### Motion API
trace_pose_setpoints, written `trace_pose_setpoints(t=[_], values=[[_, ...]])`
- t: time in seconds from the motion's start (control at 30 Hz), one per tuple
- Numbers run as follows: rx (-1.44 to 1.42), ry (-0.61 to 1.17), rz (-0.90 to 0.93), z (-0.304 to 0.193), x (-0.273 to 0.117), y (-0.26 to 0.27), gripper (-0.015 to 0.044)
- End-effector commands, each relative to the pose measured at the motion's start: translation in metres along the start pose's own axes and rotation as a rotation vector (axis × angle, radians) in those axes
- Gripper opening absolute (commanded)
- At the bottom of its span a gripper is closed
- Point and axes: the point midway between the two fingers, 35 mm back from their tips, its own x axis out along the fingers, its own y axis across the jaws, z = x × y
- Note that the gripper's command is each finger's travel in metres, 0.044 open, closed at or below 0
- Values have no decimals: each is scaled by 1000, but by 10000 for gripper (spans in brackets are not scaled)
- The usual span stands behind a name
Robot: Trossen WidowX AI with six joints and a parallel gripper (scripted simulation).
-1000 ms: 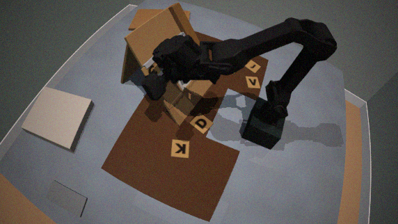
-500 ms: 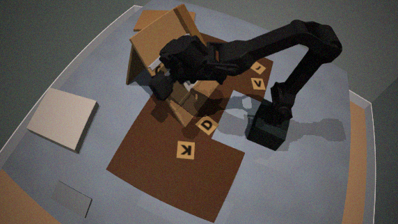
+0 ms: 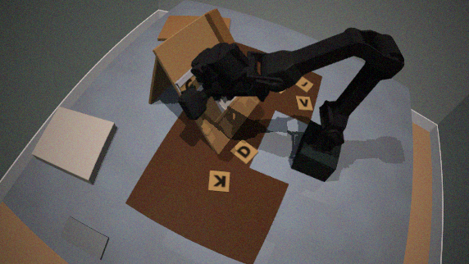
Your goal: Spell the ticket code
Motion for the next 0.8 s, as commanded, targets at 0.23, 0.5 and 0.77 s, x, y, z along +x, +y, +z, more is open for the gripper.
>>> trace_pose_setpoints(t=[0.23,0.5,0.77], values=[[-7,3,1,-2,0,-8,0],[-7,3,1,-2,0,-13,0],[-7,2,0,-2,0,-18,0]])
